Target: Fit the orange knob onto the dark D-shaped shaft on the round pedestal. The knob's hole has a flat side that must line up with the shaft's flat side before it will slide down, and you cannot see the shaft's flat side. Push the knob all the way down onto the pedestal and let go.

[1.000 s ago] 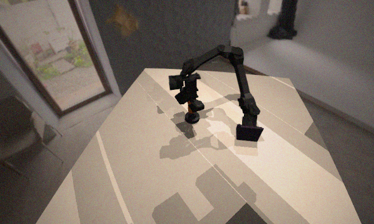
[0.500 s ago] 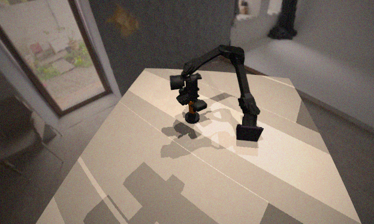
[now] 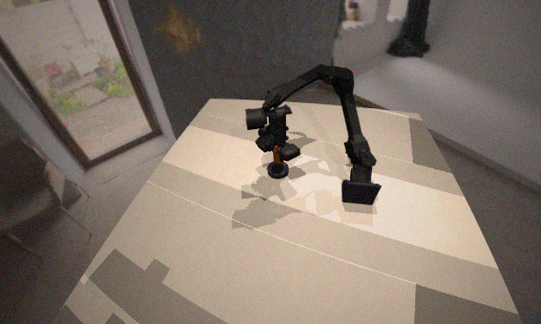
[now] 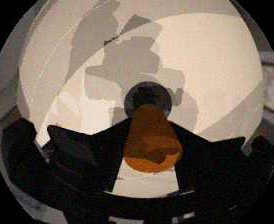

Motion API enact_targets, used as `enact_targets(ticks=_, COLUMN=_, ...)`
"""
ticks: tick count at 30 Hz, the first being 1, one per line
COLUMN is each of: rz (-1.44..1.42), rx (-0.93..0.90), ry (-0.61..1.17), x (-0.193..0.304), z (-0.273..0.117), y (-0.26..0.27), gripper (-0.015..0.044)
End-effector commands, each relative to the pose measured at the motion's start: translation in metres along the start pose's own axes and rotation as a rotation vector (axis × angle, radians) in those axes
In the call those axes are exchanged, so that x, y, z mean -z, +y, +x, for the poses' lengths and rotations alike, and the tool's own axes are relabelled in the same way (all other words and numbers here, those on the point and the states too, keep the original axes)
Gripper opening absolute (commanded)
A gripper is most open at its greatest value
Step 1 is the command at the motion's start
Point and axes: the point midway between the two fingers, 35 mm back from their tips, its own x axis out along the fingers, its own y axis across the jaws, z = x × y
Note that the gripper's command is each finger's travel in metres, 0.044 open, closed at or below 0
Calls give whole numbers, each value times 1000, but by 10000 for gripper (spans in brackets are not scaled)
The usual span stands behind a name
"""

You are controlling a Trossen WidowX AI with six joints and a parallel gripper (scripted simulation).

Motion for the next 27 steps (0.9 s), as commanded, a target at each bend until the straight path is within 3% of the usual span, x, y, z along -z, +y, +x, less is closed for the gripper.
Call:
enact_targets(ticks=1, rz=-94, rx=2, ry=-5, x=-2, z=-2, y=-1, gripper=0)
enact_targets(ticks=27, rz=-179, rx=3, ry=-5, x=-8, z=-1, y=-3, gripper=0)
